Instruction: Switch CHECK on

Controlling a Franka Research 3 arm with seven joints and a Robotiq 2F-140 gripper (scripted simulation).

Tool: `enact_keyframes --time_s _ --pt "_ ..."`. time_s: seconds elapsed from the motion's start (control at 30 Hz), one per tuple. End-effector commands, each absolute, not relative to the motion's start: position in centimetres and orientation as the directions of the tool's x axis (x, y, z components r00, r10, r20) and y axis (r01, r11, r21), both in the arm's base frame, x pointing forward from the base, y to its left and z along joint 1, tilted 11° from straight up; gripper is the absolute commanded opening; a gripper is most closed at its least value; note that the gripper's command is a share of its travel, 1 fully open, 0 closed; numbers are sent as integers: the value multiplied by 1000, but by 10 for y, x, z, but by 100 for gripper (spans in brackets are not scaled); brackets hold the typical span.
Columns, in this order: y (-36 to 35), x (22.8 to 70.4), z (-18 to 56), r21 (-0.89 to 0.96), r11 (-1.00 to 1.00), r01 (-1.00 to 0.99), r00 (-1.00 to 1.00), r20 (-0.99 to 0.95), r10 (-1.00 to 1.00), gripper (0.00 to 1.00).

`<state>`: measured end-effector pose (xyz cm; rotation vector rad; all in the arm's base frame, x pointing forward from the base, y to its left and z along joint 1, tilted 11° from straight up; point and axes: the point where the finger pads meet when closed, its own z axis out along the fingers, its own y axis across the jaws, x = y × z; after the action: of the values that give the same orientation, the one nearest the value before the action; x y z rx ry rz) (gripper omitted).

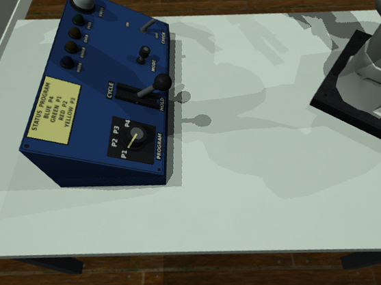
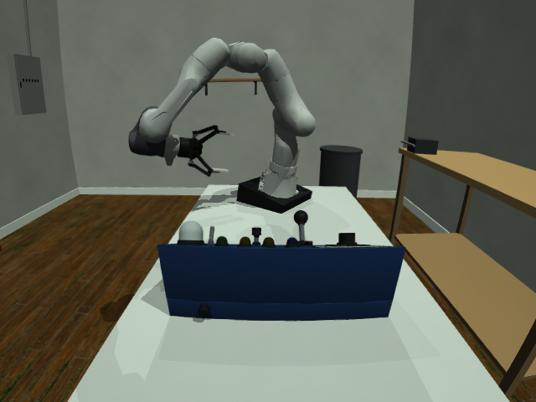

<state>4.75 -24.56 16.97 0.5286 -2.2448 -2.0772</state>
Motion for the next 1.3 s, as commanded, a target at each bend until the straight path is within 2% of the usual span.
enact_keyframes --time_s 0.0,0.7,1.0,1.1,1.17,1.23,1.27 --pt "-246 47 170 974 47 -221 -941 -201 -272 100" --pt "-248 44 166 973 72 -220 -937 -190 -294 100" --pt "-306 8 125 890 363 -275 -839 -38 -543 100" --pt "-306 8 125 890 363 -275 -839 -38 -543 100" --pt "-343 -1 116 817 465 -340 -769 43 -638 100" --pt "-343 -1 116 817 465 -340 -769 43 -638 100" --pt "-366 -2 114 769 510 -386 -724 91 -684 100"
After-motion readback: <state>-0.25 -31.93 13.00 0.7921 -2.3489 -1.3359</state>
